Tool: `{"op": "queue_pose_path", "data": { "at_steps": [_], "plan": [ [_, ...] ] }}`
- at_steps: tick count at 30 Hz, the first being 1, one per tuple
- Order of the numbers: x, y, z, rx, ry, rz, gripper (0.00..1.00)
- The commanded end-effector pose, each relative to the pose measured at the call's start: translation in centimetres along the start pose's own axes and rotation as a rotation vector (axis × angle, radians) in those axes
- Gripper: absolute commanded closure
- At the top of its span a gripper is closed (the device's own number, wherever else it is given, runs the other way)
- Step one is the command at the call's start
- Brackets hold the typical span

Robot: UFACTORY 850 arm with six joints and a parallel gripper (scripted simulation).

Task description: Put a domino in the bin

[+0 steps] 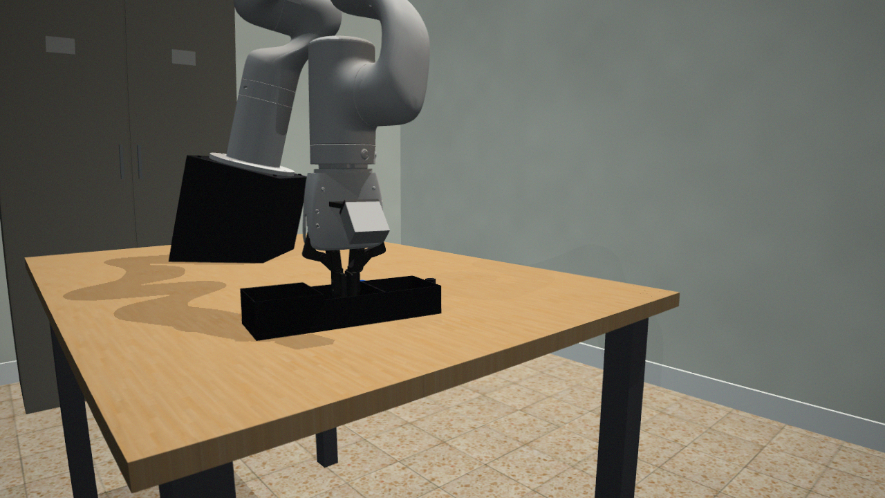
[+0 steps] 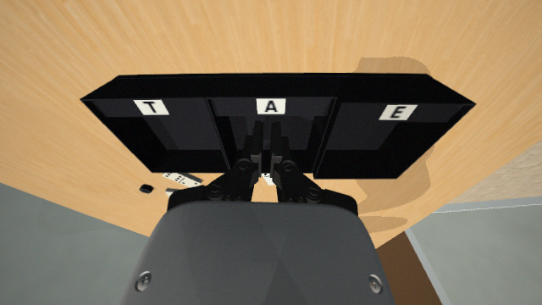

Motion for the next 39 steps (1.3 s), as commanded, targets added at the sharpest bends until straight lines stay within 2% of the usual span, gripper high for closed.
{"op": "queue_pose_path", "data": {
  "at_steps": [1, 15, 21, 30, 39],
  "plan": [
    [0.0, -0.6, 0.1, 0.001, 0.0, 0.0, 0.93],
    [0.0, -2.2, 0.1, 0.001, 0.0, 0.0, 0.93],
    [0.0, -4.6, 0.1, 0.001, 0.0, 0.0, 0.93],
    [0.0, -5.2, 0.1, 0.001, 0.0, 0.0, 0.93],
    [-3.9, -5.2, 0.7, 0.001, 0.0, 0.0, 0.93]
  ]
}}
Point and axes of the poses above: the point where the finger pads meet when closed, its own y axis out along the fingers, its own x axis across the jaws, z = x × y, the point moved 4 cm from there along -y, back along the fingers, and after that the axes turned 12 degrees about -y, right-handed, at the moved point
